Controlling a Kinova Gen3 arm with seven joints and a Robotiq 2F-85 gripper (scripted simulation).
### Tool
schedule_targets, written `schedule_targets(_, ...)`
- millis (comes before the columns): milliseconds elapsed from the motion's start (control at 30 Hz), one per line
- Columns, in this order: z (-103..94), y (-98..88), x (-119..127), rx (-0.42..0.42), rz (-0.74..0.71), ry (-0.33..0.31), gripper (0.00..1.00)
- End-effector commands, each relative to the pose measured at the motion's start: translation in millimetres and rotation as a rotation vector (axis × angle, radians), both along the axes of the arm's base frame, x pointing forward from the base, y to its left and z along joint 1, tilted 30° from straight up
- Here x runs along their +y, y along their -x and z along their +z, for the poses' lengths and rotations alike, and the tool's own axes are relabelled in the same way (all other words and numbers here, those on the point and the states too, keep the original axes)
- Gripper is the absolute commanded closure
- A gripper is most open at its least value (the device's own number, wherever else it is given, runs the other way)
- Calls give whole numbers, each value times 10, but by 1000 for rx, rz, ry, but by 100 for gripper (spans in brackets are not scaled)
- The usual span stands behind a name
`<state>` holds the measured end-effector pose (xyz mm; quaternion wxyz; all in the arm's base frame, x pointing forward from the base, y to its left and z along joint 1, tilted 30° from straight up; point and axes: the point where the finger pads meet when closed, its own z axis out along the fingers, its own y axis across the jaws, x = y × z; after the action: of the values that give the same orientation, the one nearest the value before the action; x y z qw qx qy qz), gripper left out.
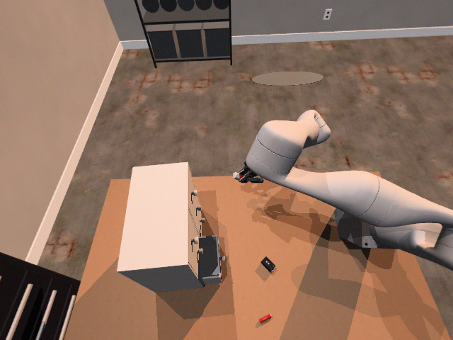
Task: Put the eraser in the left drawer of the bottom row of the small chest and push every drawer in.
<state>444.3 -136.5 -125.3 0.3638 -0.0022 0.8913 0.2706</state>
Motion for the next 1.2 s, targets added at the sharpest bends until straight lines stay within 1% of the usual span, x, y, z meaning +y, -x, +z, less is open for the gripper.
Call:
schedule_targets(0,-65,92,-41,-13,-36,-16,81)
schedule_targets(100,-68,97,-40,-55,-60,-26,81)
schedule_targets(167,-68,97,-40,-55,-60,-26,81)
schedule_targets(667,-84,120,-35,-252,-172,-69,81)
schedule_targets(733,-84,120,-35,-252,-172,-69,81)
schedule_targets(967,-90,128,-34,-320,-211,-84,81)
schedule_targets(1167,-93,133,-34,-361,-234,-93,81)
